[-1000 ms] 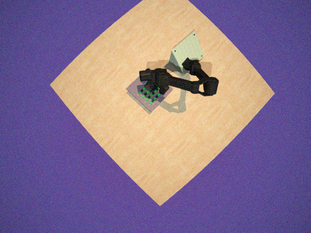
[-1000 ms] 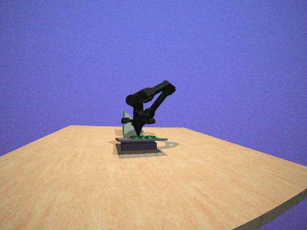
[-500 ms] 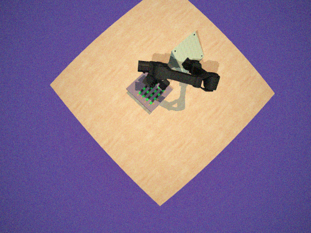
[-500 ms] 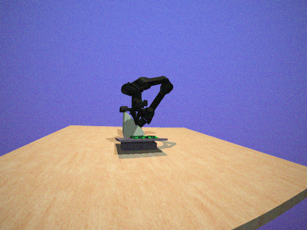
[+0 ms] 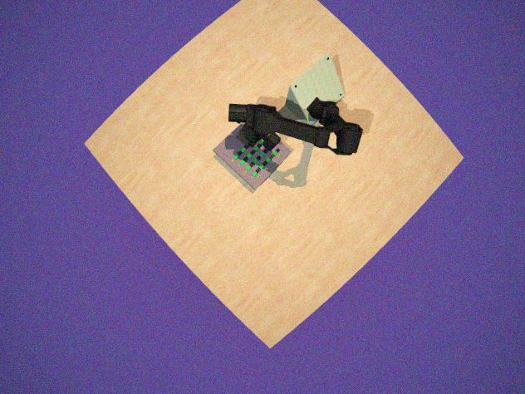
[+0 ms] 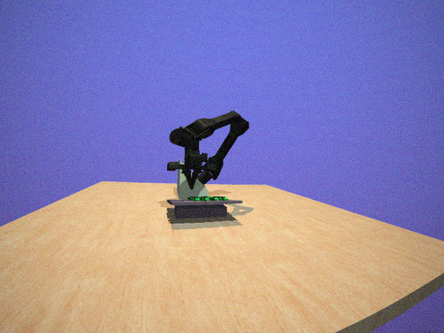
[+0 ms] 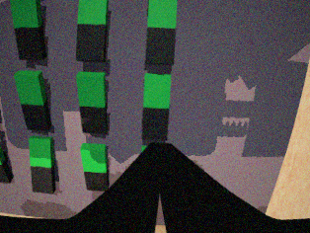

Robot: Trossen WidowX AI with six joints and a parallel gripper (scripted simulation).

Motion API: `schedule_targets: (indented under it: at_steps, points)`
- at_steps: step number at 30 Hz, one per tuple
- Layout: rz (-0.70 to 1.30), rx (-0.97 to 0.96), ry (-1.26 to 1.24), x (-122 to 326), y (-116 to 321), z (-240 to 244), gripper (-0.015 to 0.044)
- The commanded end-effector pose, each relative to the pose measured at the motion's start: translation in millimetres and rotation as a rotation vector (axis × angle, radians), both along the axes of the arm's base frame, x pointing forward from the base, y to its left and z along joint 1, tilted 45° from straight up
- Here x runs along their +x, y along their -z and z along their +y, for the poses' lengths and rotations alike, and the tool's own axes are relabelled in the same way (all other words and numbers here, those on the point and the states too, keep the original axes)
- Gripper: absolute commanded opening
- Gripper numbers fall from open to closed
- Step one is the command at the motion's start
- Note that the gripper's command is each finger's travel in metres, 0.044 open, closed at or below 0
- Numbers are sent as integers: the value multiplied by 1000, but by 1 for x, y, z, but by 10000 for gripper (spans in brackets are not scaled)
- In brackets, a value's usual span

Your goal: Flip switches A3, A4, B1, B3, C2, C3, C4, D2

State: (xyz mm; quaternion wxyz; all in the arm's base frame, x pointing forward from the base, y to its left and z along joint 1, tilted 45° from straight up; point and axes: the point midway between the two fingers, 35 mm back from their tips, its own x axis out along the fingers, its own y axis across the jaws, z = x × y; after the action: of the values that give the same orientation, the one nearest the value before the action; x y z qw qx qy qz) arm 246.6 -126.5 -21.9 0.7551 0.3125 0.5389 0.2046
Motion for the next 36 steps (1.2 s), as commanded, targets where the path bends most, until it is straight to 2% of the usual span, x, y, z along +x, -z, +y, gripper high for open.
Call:
schedule_targets:
  at_steps: [1,36]
  points:
    - [0,7,7,2,7,8,0]
    - [0,8,7,7,18,18,0]
